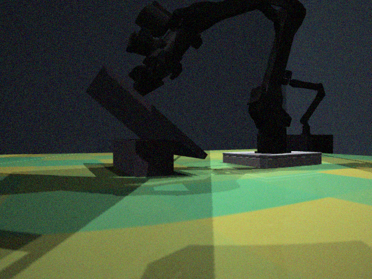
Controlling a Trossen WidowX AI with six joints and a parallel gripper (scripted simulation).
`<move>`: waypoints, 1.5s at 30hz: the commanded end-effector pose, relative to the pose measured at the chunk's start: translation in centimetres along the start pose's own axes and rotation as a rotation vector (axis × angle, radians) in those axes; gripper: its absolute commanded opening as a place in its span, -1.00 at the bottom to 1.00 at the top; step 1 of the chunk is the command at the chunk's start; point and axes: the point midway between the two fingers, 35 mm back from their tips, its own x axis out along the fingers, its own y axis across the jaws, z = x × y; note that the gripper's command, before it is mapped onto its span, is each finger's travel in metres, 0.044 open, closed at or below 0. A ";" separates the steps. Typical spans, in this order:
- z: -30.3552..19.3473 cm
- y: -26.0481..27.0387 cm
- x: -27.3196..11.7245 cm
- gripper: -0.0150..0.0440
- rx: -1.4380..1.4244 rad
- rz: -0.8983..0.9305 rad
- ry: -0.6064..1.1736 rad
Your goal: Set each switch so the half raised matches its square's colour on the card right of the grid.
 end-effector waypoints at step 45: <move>-0.1 0.0 0.5 -0.49 0.005 -0.003 0.001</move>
